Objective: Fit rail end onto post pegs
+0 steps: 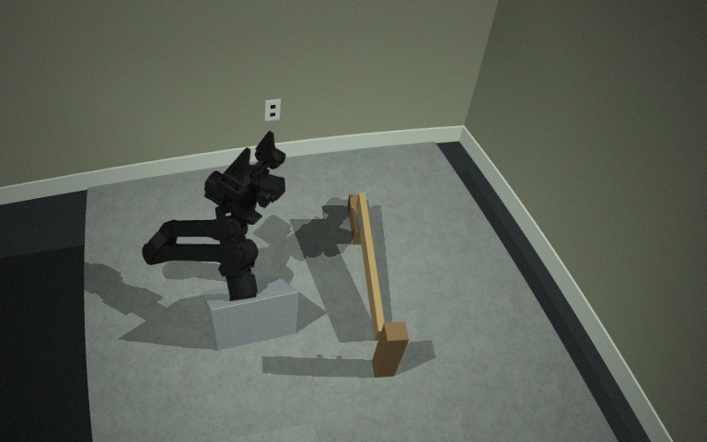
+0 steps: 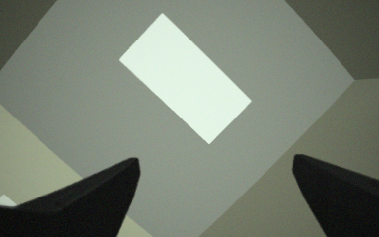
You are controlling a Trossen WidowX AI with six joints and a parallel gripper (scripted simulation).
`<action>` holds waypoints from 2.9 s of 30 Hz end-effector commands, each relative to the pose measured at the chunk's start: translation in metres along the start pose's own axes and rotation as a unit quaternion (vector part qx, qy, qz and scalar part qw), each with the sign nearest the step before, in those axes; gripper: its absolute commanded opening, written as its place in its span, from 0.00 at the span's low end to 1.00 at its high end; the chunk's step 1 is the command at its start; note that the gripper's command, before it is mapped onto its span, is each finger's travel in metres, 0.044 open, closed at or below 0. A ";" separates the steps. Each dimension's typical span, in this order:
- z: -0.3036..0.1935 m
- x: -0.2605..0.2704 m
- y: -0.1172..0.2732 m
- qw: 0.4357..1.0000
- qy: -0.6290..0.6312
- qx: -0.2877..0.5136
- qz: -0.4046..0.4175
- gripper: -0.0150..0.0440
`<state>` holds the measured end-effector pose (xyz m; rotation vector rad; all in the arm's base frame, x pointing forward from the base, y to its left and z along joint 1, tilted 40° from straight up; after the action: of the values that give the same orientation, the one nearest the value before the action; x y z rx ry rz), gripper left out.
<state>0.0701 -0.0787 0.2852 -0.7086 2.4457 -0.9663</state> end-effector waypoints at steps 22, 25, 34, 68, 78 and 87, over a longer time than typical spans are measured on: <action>0.161 -0.136 -0.033 0.769 -0.132 -0.593 -0.198 1.00; 0.187 -0.151 -0.020 0.700 -0.149 -0.674 -0.185 1.00; 0.252 -0.184 0.042 0.446 -0.169 -0.876 -0.077 1.00; 0.321 -0.202 0.173 0.055 -0.091 -0.969 0.224 1.00; 0.324 -0.205 0.189 0.054 -0.091 -0.969 0.224 1.00; 0.325 -0.207 0.204 0.054 -0.091 -0.969 0.224 1.00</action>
<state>0.3501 0.0030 -0.0347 -0.1880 1.4003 2.9760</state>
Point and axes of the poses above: the point midway between the two fingers, 35 mm back from their tips, its own y axis back along the fingers, its own x axis across the jaws, z = x × y, the point moved 6 cm from there along y, back along the fingers, and after that the axes turned 14 degrees about y, right-handed, at the moved point
